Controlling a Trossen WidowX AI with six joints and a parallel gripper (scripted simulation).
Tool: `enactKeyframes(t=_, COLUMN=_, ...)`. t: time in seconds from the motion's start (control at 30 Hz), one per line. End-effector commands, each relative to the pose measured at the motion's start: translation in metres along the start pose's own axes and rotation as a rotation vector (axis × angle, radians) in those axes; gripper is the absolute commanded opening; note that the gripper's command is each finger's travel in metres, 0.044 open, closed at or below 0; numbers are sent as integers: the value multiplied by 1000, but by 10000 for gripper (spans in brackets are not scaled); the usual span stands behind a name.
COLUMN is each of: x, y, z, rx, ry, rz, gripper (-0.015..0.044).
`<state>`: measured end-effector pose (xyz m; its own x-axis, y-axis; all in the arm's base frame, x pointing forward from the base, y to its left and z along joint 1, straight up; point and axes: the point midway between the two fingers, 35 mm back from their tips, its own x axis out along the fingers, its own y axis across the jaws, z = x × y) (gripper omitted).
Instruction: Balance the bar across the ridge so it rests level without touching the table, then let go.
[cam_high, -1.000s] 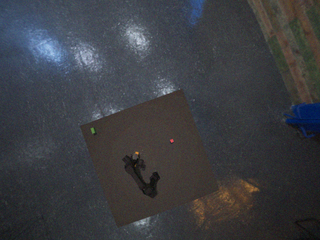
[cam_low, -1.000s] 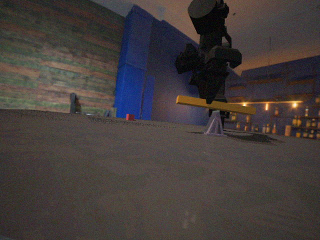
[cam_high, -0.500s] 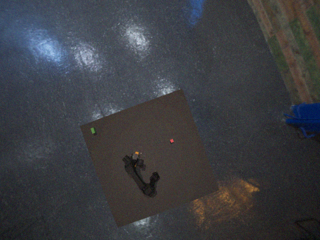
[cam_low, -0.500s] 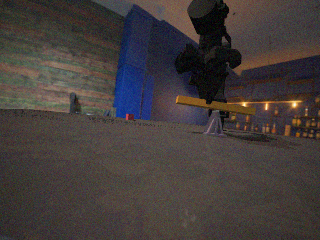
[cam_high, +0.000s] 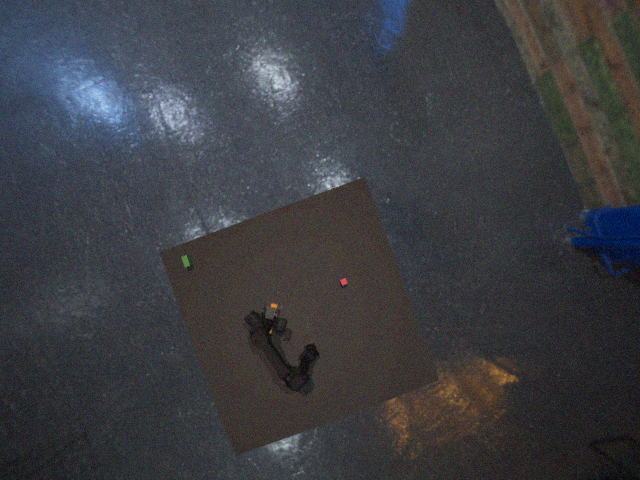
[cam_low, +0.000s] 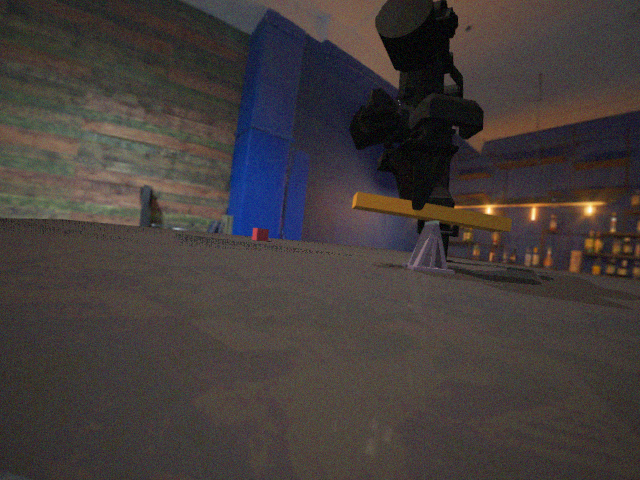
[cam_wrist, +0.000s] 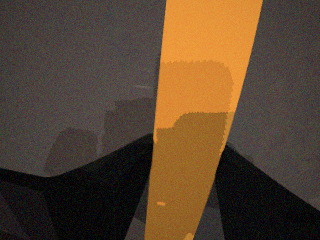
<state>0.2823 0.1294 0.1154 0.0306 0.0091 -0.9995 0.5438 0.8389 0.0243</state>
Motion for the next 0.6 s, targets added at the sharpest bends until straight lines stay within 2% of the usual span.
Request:
enactKeyframes(t=0.0, x=0, y=1, z=0, rx=3, ry=3, rz=4, gripper=0)
enactKeyframes(t=0.57, x=2, y=1, z=0, rx=3, ry=3, rz=4, gripper=0)
